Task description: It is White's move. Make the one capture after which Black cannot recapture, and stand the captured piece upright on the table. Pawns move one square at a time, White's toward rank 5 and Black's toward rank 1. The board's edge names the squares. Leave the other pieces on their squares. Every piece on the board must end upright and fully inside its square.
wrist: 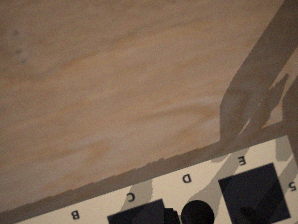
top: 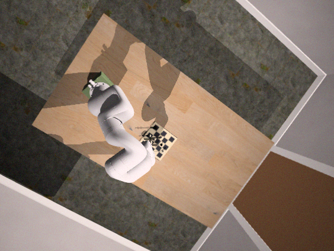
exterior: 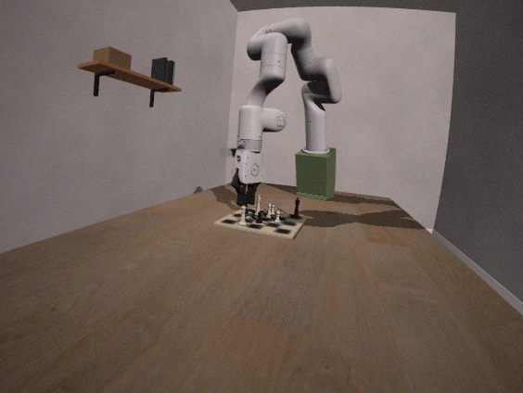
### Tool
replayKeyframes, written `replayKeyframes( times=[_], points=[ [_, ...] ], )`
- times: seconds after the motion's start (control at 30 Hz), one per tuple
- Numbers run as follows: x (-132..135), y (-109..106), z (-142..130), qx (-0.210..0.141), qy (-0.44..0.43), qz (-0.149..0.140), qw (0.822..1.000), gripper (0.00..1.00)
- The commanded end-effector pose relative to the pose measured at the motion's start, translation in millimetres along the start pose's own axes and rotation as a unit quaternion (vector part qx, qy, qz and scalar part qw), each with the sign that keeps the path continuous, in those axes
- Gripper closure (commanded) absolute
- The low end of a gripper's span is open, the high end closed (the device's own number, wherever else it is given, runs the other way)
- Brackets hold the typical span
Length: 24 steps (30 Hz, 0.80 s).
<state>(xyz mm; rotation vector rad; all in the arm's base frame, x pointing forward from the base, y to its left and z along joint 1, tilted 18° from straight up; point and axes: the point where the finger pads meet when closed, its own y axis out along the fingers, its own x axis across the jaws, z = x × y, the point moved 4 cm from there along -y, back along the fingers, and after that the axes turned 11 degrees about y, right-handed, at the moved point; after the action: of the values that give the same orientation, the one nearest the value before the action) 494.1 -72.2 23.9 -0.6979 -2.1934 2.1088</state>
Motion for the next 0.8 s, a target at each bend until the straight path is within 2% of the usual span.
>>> replayKeyframes(
  times=[0.0,0.77],
  points=[
    [-1.9,8.1,-0.2,0.0,0.0,0.002,1.0,0.61],
    [-1.9,12.7,-0.2,0.0,0.0,0.002,1.0,0.61]
  ],
)
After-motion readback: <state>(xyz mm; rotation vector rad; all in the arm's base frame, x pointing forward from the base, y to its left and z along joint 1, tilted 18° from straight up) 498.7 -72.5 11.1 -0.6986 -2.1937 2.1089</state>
